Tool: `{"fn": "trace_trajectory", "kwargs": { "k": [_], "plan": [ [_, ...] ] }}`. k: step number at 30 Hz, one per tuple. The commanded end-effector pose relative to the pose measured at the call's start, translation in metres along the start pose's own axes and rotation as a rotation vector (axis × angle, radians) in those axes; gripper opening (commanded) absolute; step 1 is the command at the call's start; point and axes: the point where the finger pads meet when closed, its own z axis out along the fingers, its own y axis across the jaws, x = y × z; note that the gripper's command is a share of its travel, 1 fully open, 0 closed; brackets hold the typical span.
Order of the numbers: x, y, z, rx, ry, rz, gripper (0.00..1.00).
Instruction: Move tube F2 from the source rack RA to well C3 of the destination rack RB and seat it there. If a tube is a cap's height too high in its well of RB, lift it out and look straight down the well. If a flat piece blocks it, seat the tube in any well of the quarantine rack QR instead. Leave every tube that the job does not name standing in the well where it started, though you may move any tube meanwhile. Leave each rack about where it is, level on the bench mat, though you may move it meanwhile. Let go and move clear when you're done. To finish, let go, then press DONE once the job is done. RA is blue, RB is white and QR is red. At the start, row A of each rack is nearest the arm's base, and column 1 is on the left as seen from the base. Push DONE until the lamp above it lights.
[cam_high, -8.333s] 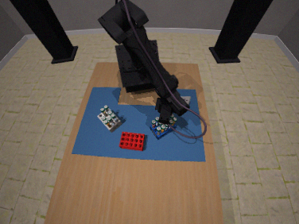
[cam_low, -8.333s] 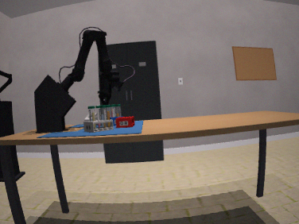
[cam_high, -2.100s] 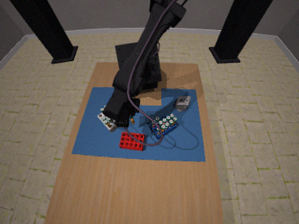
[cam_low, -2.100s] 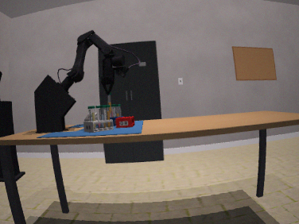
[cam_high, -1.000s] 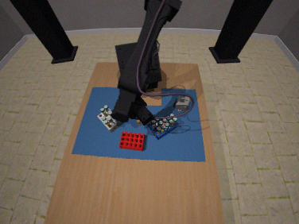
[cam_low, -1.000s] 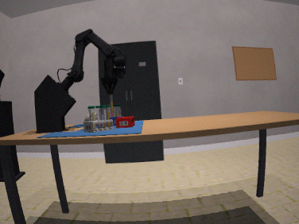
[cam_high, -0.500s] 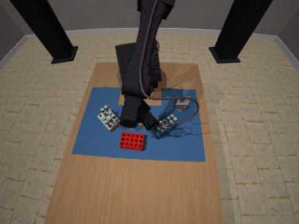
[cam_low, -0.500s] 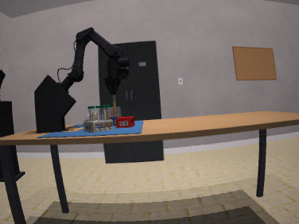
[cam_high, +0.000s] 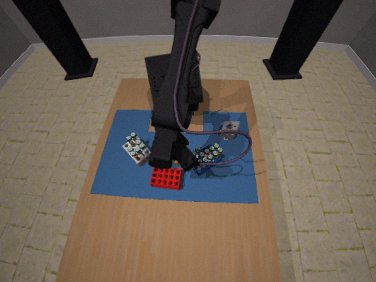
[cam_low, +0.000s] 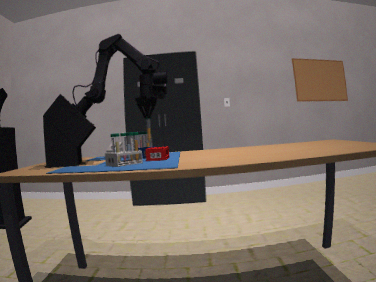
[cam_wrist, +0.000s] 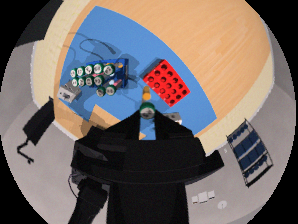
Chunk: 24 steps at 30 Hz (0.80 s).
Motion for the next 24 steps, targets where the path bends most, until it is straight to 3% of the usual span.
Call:
{"fn": "trace_trajectory", "kwargs": {
  "k": [1, 12, 13, 14, 24],
  "plan": [
    [-0.009, -0.008, -0.005, 0.008, -0.004, 0.004, 0.00],
    [-0.020, -0.017, -0.004, 0.007, -0.005, 0.002, 0.00],
    [-0.025, -0.019, -0.012, 0.026, -0.025, -0.006, 0.00],
    [-0.023, -0.019, -0.004, 0.007, -0.005, 0.001, 0.00],
    [-0.031, -0.028, -0.005, 0.014, -0.013, -0.003, 0.00]
  ]
}}
